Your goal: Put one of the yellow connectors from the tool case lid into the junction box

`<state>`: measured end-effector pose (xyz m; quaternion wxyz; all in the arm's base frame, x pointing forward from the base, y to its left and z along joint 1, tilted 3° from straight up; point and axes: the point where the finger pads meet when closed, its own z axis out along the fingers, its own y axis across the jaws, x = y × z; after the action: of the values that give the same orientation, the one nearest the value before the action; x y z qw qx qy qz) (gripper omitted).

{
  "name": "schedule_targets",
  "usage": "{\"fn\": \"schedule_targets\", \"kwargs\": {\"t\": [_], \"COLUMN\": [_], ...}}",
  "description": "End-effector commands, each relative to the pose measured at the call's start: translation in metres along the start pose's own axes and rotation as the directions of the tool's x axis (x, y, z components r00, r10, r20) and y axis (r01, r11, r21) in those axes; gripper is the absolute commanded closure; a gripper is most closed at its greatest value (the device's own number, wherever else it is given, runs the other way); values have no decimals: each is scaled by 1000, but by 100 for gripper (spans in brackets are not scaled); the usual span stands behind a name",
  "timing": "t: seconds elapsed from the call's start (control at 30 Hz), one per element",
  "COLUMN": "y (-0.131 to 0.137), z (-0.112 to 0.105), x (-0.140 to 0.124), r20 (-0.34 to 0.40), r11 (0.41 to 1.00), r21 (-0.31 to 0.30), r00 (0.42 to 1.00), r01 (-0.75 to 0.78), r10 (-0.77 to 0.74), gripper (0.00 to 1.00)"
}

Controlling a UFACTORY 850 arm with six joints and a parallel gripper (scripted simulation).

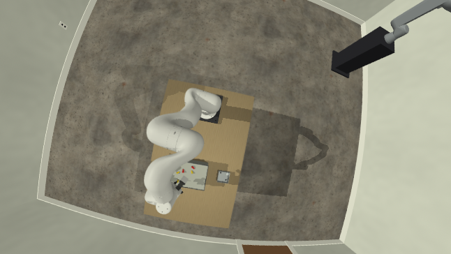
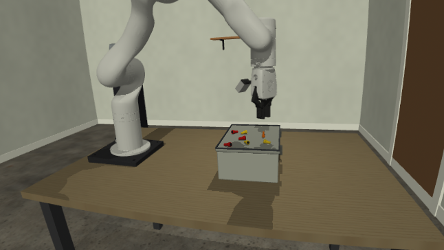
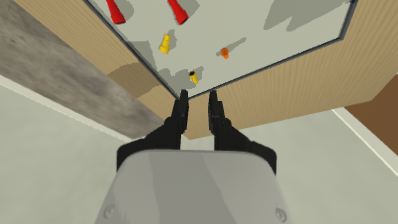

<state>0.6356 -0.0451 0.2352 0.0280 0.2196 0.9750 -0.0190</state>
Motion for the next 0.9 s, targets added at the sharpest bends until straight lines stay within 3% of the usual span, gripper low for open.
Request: {"fn": "schedule_targets", "kwargs": {"t": [0.0, 0.1, 0.27, 0.73, 0.87], "y": [-5, -9, -10, -11, -10], "z": [16, 26, 31, 40, 68], "x": [-12, -19, -21, -22, -22], "r20": [-7, -4, -3, -3, -3], "r11": [982, 956, 940, 937, 937], "r21": [-20, -21, -21, -21, -21], "r00": [982, 956, 940, 937, 937], "r01": [189, 293, 341, 350, 350], "r10": [-189, -293, -341, -350, -350], "gripper": [71, 71, 71, 71, 71]}}
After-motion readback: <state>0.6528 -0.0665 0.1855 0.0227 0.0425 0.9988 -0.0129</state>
